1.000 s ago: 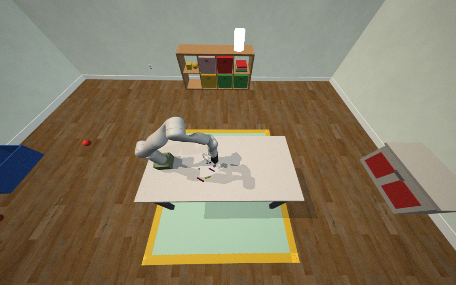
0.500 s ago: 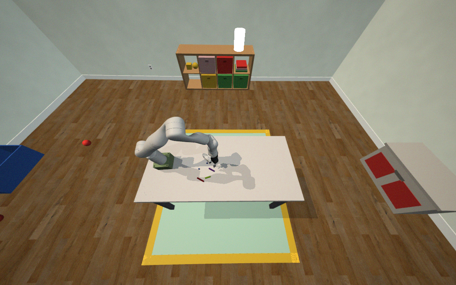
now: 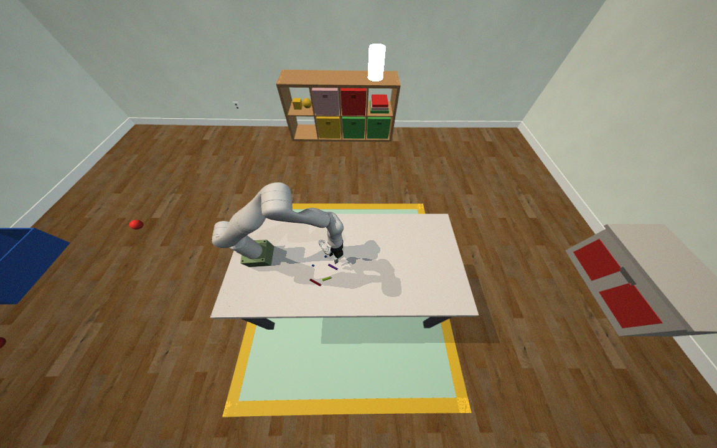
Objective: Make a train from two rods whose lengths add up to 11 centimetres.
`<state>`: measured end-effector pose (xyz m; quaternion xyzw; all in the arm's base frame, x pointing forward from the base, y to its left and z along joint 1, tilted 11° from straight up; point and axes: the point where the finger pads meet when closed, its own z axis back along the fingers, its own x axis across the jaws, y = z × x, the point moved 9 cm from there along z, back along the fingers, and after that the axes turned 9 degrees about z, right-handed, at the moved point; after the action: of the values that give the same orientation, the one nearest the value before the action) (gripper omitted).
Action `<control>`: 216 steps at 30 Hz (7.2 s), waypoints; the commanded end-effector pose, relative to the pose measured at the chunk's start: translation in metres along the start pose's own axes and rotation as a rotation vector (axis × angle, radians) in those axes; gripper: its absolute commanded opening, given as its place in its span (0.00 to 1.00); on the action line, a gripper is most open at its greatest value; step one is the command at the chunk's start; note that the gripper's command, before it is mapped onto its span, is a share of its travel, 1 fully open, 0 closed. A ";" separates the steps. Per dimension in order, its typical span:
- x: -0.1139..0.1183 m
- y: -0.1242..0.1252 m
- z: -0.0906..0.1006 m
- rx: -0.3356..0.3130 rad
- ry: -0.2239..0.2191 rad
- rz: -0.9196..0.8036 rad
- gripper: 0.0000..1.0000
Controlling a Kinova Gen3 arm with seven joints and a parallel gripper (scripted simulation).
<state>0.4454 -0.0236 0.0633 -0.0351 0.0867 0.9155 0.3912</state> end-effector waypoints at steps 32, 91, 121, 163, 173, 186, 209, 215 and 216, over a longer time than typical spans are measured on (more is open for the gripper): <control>0.001 -0.050 0.001 -0.005 0.001 -1.286 1.00; -0.002 -0.057 0.003 -0.014 -0.001 -1.412 1.00; -0.002 -0.057 0.003 -0.014 -0.001 -1.412 1.00; -0.028 0.076 0.001 -0.010 0.004 -0.667 1.00; -0.029 0.083 0.002 -0.012 0.004 -0.626 1.00; -0.029 0.083 0.002 -0.012 0.004 -0.626 1.00; -0.029 0.083 0.002 -0.012 0.004 -0.626 1.00; -0.029 0.083 0.002 -0.012 0.004 -0.626 1.00; -0.029 0.083 0.002 -0.012 0.004 -0.626 1.00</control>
<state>0.4050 -0.0997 0.0789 -0.0634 0.0676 0.7510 0.6537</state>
